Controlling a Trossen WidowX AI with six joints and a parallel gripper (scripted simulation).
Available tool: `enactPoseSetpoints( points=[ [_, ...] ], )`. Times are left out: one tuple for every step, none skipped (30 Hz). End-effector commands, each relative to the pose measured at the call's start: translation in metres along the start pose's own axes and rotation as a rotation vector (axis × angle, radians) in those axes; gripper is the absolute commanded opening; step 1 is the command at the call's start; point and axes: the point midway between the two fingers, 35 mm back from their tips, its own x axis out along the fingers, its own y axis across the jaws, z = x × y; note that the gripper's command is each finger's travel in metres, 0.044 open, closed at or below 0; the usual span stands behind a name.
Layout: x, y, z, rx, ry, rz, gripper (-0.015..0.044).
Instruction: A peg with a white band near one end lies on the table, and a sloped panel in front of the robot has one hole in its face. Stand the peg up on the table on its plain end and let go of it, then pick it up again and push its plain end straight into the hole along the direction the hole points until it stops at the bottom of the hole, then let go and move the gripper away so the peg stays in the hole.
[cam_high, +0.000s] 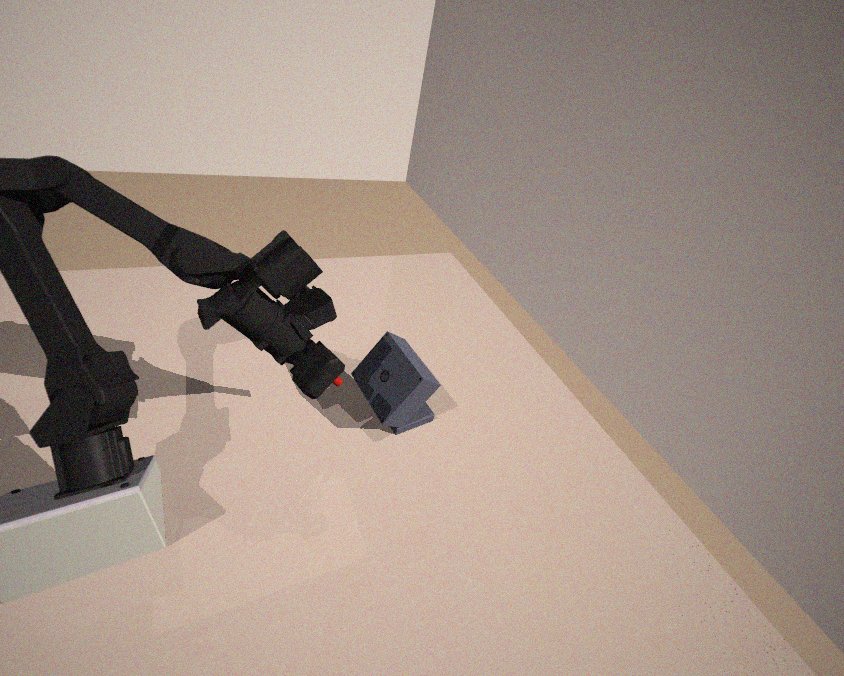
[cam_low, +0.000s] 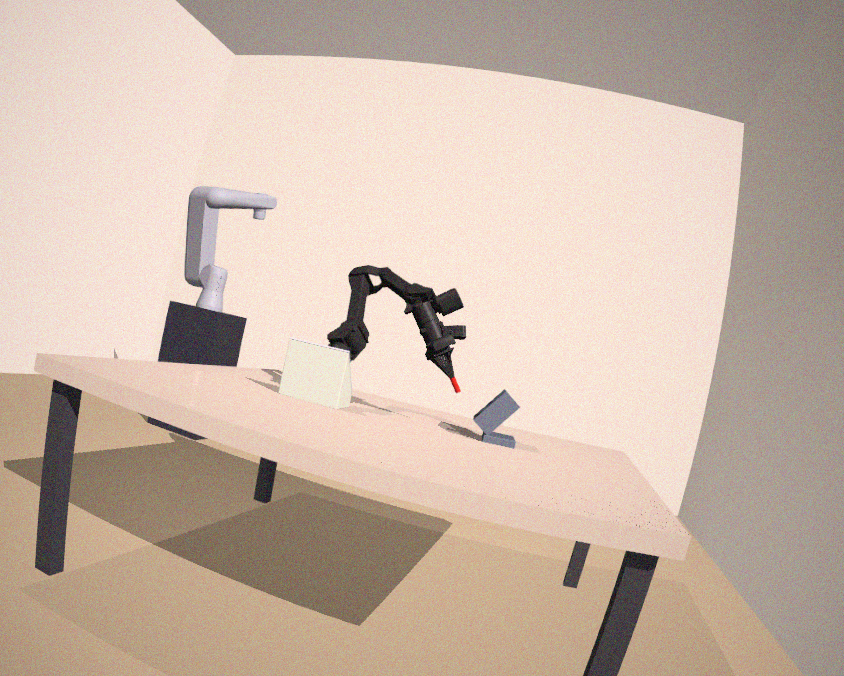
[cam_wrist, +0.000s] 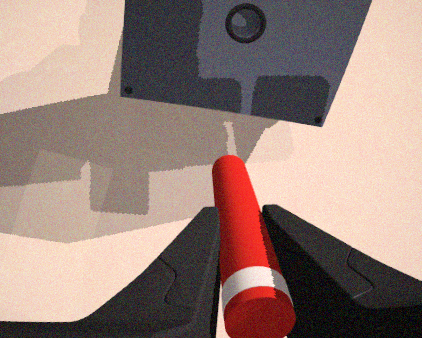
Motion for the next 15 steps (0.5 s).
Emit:
enactPoseSetpoints(
  points=[
    [-0.0014, -0.0009, 0.0013, -0.028, -0.027, 0.0, 0.0],
    [-0.0017, -0.0013, 0.0016, -0.034, -0.034, -0.001, 0.0],
    [-0.0019, -0.0017, 0.0019, -0.04, -0.04, -0.002, 0.0],
    [-0.0022, -0.0021, 0.0021, -0.047, -0.046, -0.004, 0.0],
    [-0.0024, -0.0025, 0.0024, -0.053, -0.053, -0.005, 0.0],
    [-0.0027, -0.0029, 0.0027, -0.059, -0.059, -0.006, 0.0],
    [-0.003, -0.0032, 0.003, -0.065, -0.065, -0.007, 0.0],
    [-0.0033, -0.0036, 0.0032, -0.072, -0.071, -0.008, 0.0],
    [-0.0036, -0.0039, 0.0035, -0.078, -0.078, -0.009, 0.0],
    [-0.0039, -0.0043, 0.0038, -0.084, -0.084, -0.01, 0.0],
    [-0.0042, -0.0046, 0.004, -0.091, -0.09, -0.012, 0.0],
    [-0.0045, -0.0049, 0.0043, -0.097, -0.096, -0.013, 0.0],
    [-0.0048, -0.0053, 0.0045, -0.103, -0.102, -0.014, 0.0],
    [-0.0052, -0.0056, 0.0048, -0.11, -0.109, -0.016, 0.0],
    [-0.0055, -0.0059, 0.005, -0.116, -0.115, -0.017, 0.0]
  ],
)
